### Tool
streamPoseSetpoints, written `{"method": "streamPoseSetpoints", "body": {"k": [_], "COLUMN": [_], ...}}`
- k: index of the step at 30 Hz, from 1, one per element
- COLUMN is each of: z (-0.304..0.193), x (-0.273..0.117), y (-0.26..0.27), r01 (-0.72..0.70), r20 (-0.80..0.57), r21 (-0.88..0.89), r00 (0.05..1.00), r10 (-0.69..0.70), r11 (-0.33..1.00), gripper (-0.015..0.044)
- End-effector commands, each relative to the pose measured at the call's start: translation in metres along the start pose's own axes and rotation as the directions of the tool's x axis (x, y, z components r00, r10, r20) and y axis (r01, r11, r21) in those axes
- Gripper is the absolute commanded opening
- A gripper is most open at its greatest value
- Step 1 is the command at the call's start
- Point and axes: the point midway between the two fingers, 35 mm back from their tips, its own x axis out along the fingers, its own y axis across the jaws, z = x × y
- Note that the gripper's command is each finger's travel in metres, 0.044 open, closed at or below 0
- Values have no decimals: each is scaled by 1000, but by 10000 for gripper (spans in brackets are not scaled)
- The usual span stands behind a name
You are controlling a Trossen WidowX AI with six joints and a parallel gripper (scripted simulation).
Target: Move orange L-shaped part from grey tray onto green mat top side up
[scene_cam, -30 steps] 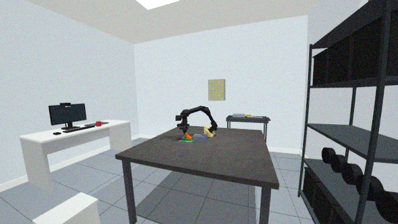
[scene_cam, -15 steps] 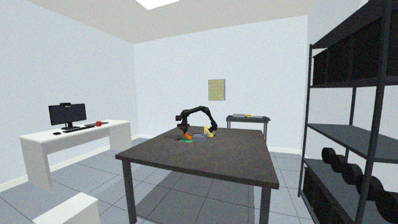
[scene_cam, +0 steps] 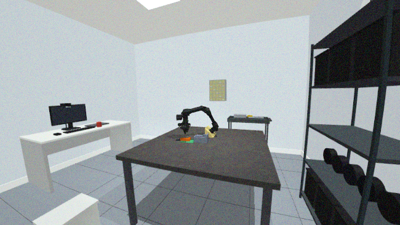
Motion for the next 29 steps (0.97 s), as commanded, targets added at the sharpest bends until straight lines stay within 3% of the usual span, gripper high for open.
{"method": "streamPoseSetpoints", "body": {"k": [1, 6, 29], "z": [3, 0, 2], "x": [-29, -69, -68], "y": [0, -2, -2], "r01": [-11, -21, -36], "r20": [14, 16, 27], "r21": [13, 45, 44], "r00": [1000, 1000, 999], "r10": [11, 21, 35], "r11": [1000, 999, 998], "gripper": [400, 400, 400]}}
